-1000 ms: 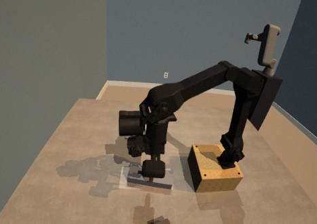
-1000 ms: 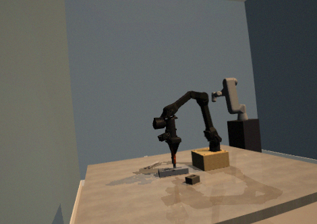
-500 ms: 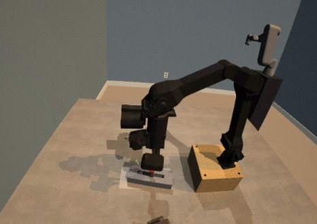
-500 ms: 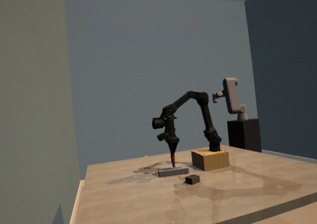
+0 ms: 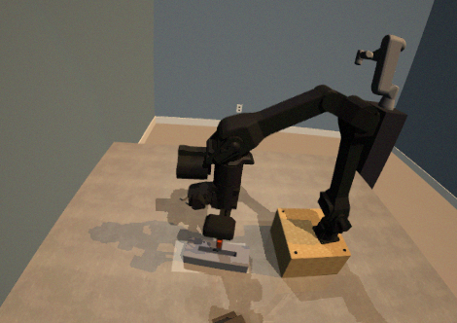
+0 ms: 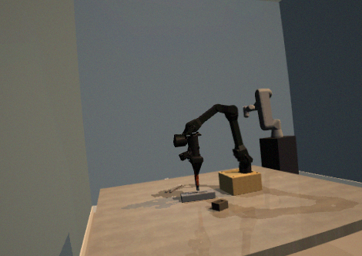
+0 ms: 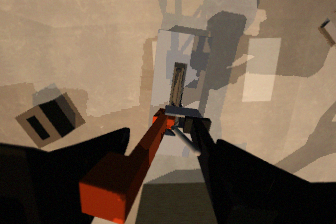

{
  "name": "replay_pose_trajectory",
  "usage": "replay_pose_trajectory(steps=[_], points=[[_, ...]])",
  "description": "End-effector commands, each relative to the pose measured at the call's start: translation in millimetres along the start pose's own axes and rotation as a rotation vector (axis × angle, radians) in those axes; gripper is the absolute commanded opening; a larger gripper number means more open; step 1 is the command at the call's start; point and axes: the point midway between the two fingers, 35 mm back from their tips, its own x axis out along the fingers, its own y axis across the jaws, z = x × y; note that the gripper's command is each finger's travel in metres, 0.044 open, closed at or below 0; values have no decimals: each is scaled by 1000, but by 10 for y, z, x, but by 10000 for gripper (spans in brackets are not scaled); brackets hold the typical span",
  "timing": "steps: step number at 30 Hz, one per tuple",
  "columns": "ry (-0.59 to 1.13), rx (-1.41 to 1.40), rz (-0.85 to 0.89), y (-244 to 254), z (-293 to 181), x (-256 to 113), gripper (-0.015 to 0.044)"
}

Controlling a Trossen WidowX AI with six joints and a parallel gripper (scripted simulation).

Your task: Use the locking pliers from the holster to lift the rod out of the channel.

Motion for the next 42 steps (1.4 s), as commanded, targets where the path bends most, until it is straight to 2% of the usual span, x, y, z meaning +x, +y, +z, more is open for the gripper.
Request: replay_pose_trajectory(steps=[1,24,42], points=[[-6,0,5,-21,15,0,321],[-7,0,6,6,8,1,321],[-7,0,6,3,4,163,321]])
